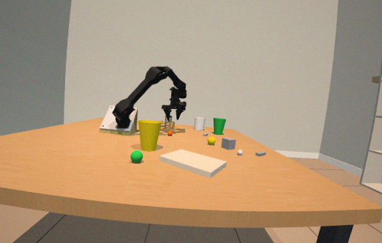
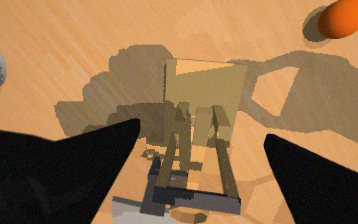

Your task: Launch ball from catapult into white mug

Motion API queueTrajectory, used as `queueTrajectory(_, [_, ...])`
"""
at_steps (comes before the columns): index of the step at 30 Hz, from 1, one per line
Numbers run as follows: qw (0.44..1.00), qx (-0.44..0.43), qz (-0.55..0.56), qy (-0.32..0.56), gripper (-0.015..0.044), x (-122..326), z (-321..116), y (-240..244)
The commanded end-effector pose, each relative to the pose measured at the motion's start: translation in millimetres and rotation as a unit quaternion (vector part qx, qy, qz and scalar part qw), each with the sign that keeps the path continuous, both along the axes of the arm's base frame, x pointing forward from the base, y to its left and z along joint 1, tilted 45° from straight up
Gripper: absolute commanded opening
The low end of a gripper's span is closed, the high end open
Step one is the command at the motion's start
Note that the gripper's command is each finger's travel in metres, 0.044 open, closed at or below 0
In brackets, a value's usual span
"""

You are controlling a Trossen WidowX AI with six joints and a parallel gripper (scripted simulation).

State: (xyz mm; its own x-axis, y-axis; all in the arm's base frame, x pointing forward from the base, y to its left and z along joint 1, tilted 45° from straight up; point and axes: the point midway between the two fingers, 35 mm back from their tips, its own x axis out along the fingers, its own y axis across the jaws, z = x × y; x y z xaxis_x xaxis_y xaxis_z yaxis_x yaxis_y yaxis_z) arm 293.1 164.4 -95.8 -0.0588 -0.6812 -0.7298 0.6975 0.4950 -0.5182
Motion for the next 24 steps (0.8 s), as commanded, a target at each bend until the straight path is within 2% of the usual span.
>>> queueTrajectory(1, [1.0,-0.003,0.003,0.001,0.044,-1,-6,-7])
queueTrajectory(24, [1.0,-0.004,0.003,0.001,0.044,-2,-33,-33])
